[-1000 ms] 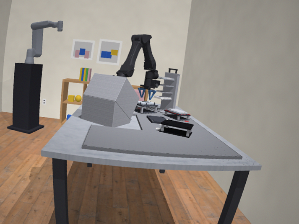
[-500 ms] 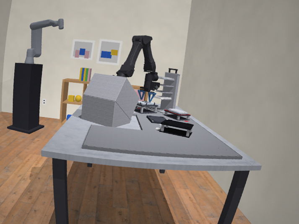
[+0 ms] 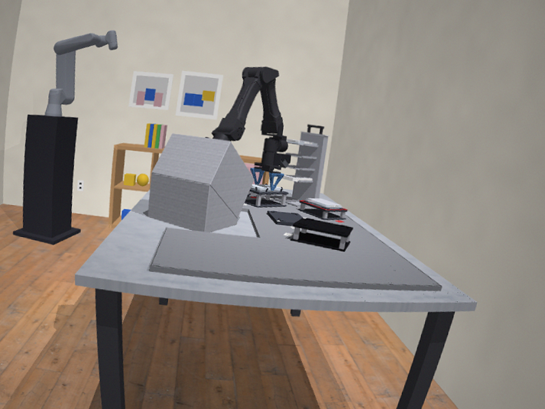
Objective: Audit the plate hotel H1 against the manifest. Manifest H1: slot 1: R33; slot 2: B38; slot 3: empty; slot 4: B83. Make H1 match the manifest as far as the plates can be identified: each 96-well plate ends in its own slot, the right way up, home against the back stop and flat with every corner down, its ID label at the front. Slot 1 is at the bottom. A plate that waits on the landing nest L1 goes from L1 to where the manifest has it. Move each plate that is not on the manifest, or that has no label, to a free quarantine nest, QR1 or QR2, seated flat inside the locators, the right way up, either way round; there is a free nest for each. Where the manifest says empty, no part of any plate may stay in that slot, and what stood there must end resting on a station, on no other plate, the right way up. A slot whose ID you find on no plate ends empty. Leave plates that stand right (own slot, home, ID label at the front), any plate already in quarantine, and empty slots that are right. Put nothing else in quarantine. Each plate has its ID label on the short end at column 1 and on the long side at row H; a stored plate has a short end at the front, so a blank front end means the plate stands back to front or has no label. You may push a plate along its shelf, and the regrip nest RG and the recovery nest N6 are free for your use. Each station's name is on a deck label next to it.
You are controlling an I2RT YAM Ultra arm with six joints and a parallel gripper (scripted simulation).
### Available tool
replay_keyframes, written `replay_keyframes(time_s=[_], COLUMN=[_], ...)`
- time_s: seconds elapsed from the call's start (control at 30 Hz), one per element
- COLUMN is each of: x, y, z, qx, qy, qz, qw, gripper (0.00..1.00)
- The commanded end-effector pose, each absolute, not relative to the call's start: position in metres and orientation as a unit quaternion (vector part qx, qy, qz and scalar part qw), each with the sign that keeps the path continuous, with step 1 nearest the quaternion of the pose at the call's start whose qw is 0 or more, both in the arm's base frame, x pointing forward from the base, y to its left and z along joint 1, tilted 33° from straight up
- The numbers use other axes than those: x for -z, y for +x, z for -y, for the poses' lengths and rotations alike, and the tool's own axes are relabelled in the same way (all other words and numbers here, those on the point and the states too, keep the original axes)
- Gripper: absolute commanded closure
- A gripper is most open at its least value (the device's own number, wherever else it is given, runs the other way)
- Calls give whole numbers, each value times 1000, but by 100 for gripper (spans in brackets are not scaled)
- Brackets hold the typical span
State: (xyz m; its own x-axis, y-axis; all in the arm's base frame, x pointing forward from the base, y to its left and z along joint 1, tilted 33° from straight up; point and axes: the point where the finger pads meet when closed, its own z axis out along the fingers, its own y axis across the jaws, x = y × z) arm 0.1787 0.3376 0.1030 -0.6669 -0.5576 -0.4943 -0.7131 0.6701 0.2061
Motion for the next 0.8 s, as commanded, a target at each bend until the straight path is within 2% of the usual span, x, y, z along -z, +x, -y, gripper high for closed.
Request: replay_keyframes(time_s=[0.0,0.27,0.3,0.77], x=[-96,-105,-105,-105], y=[178,182,182,182], z=[-343,-344,-344,-344], qx=[-195,-202,-202,-202], qy=[-358,-355,-355,-355], qz=[-890,-888,-888,-888], qw=[203,210,210,210], gripper=[0,0,14,14])
